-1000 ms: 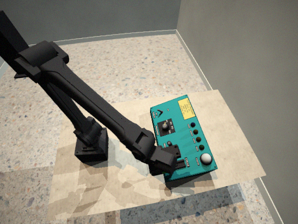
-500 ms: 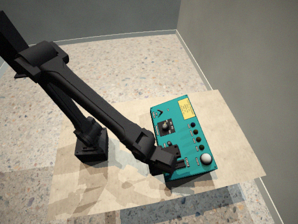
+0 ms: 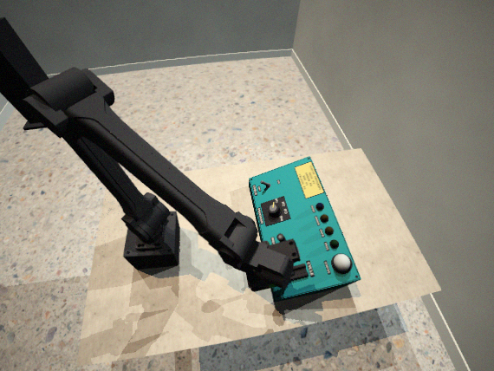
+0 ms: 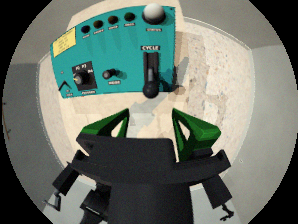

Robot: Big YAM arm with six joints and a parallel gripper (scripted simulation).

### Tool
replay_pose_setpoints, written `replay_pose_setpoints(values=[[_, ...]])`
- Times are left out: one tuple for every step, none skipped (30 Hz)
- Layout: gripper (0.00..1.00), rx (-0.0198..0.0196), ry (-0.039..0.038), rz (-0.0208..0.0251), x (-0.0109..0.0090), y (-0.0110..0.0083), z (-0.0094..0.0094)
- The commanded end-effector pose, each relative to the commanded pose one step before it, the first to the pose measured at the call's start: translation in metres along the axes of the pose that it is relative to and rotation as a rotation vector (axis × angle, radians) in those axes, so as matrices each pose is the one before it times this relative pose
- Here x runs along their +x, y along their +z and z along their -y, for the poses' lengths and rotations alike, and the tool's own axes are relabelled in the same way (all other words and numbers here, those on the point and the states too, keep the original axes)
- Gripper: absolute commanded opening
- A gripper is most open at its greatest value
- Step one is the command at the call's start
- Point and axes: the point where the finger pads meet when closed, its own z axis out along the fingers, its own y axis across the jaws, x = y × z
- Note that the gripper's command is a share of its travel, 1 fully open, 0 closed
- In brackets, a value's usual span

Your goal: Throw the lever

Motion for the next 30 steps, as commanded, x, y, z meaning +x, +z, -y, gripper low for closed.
replay_pose_setpoints(values=[[0.7, 0.02272, -0.04447, 0.05117, -0.02727, -0.01187, 0.00634], [0.7, -0.00092, -0.00046, -0.00078, 0.00049, 0.00175, -0.00019], [0.7, -0.00077, 0.00018, -0.00117, 0.0009, 0.0024, 0.00008], [0.7, -0.0042, 0.00248, -0.00652, 0.00252, 0.00289, -0.00074], [0.7, -0.00189, 0.00241, -0.00326, 0.00193, 0.00152, -0.0009], [0.7, -0.00232, 0.00365, -0.00404, 0.00239, 0.00188, -0.00112], [0.7, -0.00276, 0.00438, -0.00485, 0.00287, 0.00224, -0.00134], [0.7, -0.00321, 0.00512, -0.0057, 0.00338, 0.00261, -0.00157], [0.7, -0.00377, 0.0062, -0.00657, 0.00395, 0.00302, -0.00182], [0.7, -0.00084, 0.00508, -0.0023, 0.00132, 0.00198, -0.00051], [0.7, 0.00051, 0.00472, -0.00036, 0.00012, 0.00159, 0.00009], [0.7, 0.00008, 0.00002, -0.00008, 0.00008, 0.00174, 0.00002], [0.7, -0.00009, 0.00002, 0.00002, 0.00006, 0.00189, -0.00001], [0.7, 0.00005, 0.00002, -0.00006, 0.00009, 0.00204, 0.0], [0.7, -0.00001, 0.00002, -0.00003, 0.00008, 0.00216, 0.00001], [0.7, 0.0, 0.0, 0.0, 0.0, 0.0, 0.0], [0.7, 0.0, 0.0, 0.0, 0.0, 0.0, 0.0], [0.7, -0.00057, 0.00003, 0.00032, 0.00003, 0.0023, -0.0001], [0.7, 0.0006, 0.00003, -0.00042, 0.00016, 0.00241, 0.00011], [0.7, 0.00003, 0.00003, -0.00006, 0.00011, 0.00252, 0.0], [0.7, -0.00013, 0.00003, 0.00003, 0.00008, 0.00261, -0.00002], [0.7, 0.0, 0.00003, -0.00005, 0.00011, 0.0027, 0.0], [0.7, 0.0, 0.00003, -0.00005, 0.0001, 0.00275, 0.00001], [0.7, -0.00003, 0.00003, -0.00004, 0.00011, 0.00282, -0.00001], [0.7, -0.00004, 0.00003, -0.00003, 0.00011, 0.00285, 0.0], [0.7, -0.00004, 0.00003, -0.00003, 0.00011, 0.00289, -0.00001], [0.7, -0.00005, 0.00003, -0.00003, 0.00012, 0.00291, -0.00001], [0.7, -0.00006, 0.00003, -0.00003, 0.00011, 0.00291, -0.00001], [0.7, -0.00006, 0.00003, -0.00003, 0.00012, 0.00291, -0.00002], [0.7, -0.00007, 0.00003, -0.00002, 0.00011, 0.00288, -0.00001]])
